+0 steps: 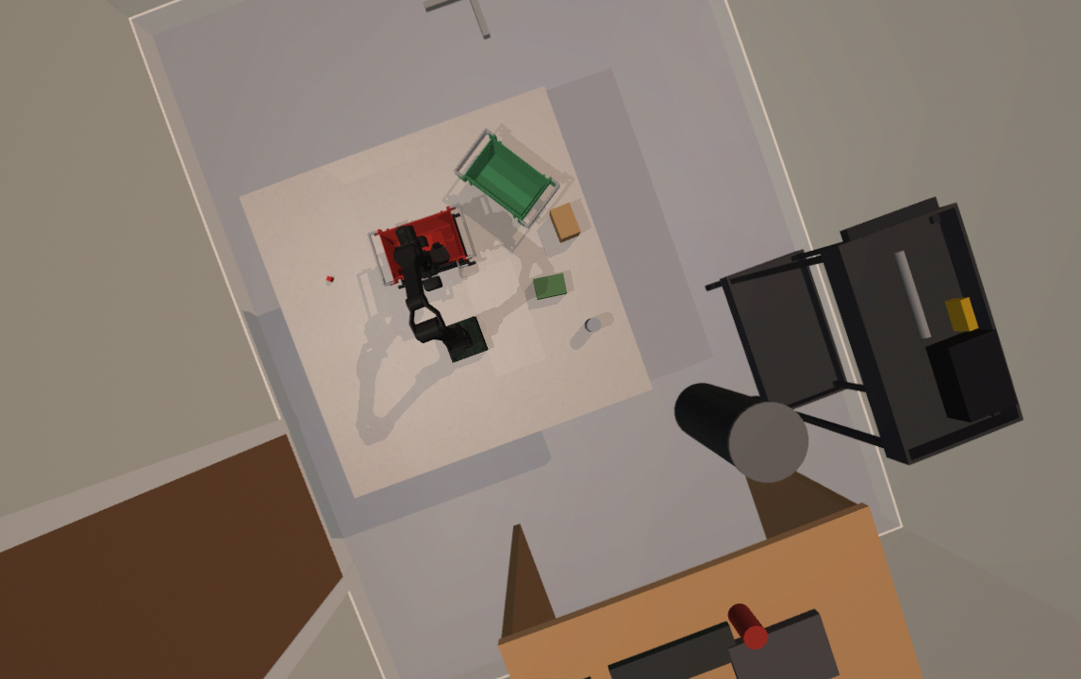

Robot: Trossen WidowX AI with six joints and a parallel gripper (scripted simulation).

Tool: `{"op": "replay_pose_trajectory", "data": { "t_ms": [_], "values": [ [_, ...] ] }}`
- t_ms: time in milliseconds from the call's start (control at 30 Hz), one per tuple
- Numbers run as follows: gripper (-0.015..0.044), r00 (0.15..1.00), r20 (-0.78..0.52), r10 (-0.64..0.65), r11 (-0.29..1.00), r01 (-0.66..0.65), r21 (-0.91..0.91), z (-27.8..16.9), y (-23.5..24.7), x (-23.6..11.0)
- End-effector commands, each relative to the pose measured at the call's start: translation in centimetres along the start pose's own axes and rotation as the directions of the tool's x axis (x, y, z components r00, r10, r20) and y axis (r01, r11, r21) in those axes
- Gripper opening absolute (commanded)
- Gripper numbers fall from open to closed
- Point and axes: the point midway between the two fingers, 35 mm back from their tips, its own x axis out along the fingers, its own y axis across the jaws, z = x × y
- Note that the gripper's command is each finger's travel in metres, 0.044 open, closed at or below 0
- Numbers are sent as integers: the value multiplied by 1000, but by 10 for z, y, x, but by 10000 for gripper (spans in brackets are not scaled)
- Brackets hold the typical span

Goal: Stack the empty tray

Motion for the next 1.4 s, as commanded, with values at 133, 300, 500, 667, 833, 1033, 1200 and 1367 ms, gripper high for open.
{"op": "replay_pose_trajectory", "data": {
  "t_ms": [133,300,500,667,833,1033,1200,1367],
  "values": [
    [0,999,-1,-36,999,36,4,0,-7,6],
    [0,999,-1,-36,999,36,4,0,-7,6],
    [0,999,-1,-36,999,36,4,0,-7,6],
    [73,999,-1,-36,999,36,4,0,-7,6],
    [147,999,-1,-36,999,36,4,0,-7,6],
    [235,999,-1,-36,999,36,4,0,-7,6],
    [308,999,-1,-36,999,36,4,0,-7,6],
    [381,999,-1,-36,999,36,4,0,-7,6]
  ]
}}
